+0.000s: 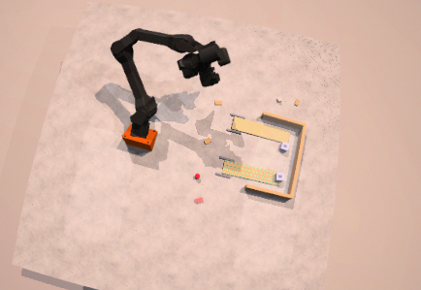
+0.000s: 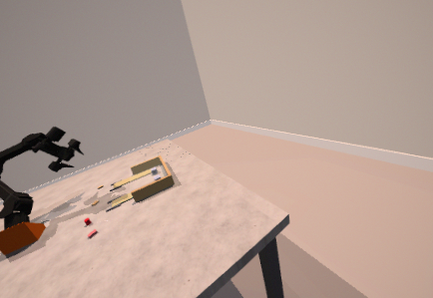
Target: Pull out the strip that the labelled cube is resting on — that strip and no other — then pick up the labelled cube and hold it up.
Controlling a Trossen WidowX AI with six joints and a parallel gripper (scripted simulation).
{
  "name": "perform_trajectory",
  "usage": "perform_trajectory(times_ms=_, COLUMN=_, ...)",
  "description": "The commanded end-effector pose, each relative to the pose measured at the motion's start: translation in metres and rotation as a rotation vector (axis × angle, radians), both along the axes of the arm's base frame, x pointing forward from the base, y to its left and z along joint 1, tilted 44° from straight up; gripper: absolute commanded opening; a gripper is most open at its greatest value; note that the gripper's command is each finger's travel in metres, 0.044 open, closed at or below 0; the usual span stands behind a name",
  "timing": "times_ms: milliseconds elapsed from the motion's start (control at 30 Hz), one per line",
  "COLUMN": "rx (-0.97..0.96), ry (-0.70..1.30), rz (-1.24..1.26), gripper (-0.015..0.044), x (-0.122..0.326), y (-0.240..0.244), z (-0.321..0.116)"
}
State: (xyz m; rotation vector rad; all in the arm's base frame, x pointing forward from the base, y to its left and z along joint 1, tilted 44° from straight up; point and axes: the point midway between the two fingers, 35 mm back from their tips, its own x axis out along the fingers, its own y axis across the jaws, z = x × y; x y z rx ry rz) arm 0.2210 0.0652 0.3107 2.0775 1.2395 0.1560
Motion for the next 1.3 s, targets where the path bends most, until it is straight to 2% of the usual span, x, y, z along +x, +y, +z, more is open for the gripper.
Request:
perform_trajectory(times_ms=0, rx=-0.160, ry=-0.172, rz=-0.044, gripper=0.0400, x=0.029, y=-0.032, z=-0.025)
perform_trajectory(times_ms=167, rx=-0.425, ry=-0.424, rz=-0.084, gripper=0.0400, x=0.057, y=-0.079, z=-0.059)
perform_trajectory(times_ms=300, rx=-0.778, ry=-0.669, rz=-0.103, gripper=0.0400, x=0.073, y=-0.136, z=-0.099)
perform_trajectory(times_ms=567, rx=-1.250, ry=-0.888, rz=-0.060, gripper=0.0400, x=0.070, y=-0.204, z=-0.156)
perform_trajectory(times_ms=1267, rx=-1.279, ry=-0.898, rz=-0.054, gripper=0.0400, x=0.069, y=-0.208, z=-0.159)
